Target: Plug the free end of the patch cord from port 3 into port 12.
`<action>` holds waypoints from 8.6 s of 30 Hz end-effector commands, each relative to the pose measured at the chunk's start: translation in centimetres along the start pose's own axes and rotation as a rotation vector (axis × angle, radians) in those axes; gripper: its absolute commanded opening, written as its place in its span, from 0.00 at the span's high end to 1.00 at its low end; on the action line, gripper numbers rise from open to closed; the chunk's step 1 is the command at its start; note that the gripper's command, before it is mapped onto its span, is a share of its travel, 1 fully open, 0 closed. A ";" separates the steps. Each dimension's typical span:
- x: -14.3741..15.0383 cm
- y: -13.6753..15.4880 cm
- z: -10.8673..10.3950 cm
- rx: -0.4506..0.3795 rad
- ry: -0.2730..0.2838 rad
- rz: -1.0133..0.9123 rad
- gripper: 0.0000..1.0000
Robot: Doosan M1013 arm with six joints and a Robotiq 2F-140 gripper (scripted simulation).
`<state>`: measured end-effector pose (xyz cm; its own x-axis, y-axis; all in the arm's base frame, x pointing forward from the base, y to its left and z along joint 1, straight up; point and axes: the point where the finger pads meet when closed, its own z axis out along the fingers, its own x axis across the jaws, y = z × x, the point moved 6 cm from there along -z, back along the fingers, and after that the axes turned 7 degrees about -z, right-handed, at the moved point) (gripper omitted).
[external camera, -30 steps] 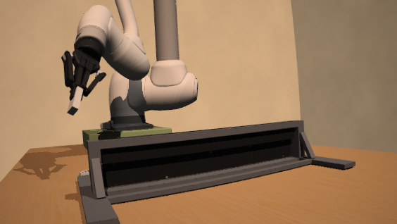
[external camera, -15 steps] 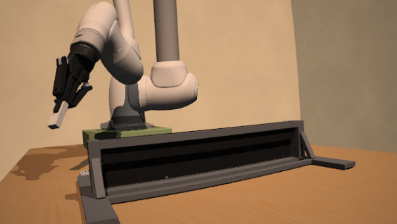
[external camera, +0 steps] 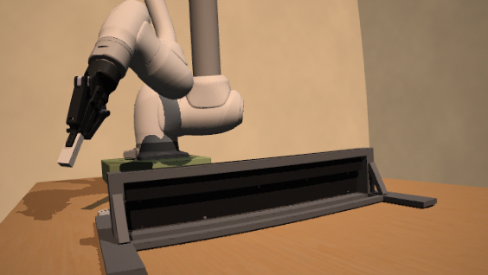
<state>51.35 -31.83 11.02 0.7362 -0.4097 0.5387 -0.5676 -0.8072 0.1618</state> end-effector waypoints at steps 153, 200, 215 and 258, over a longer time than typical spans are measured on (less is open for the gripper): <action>-2.7 -4.9 1.9 0.402 -0.468 -0.788 0.78; -4.8 -5.5 5.0 0.402 -0.468 -0.788 0.78; -4.8 -5.5 5.0 0.402 -0.468 -0.788 0.78; -4.8 -5.5 5.0 0.402 -0.468 -0.788 0.78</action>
<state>53.09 -27.69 3.74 0.9691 0.2467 0.0062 0.2467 -0.9691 -0.0021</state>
